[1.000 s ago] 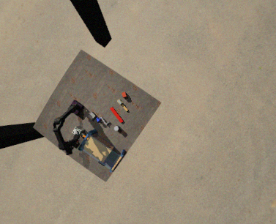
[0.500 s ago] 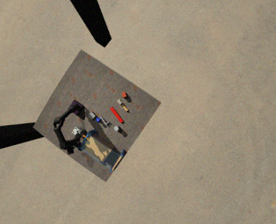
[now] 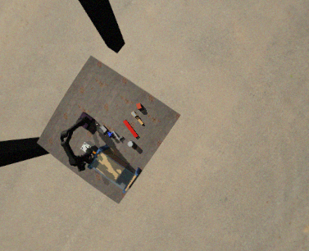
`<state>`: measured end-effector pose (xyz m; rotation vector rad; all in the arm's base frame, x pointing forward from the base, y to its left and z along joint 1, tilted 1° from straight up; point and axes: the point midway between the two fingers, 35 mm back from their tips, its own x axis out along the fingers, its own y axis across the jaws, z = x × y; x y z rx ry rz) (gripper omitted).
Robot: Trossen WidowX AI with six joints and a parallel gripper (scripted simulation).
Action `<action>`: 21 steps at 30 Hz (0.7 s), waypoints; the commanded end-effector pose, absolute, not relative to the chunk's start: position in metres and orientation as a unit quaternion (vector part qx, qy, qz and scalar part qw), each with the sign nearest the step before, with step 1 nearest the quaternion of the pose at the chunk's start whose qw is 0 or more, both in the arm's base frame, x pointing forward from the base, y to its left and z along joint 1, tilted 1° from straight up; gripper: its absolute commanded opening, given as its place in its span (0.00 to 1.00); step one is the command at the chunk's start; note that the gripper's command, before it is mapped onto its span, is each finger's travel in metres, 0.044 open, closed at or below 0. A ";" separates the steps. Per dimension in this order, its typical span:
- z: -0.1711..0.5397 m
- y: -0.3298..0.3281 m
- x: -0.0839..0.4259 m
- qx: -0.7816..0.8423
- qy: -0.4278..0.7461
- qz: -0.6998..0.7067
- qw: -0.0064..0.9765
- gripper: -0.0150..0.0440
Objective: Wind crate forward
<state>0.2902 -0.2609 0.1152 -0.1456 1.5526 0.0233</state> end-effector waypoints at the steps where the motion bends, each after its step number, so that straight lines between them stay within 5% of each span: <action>1: 0.113 -0.243 0.292 -0.058 0.700 0.027 0.711 0.25; 21: 0.111 -0.216 0.288 -0.057 0.700 0.028 0.711 0.25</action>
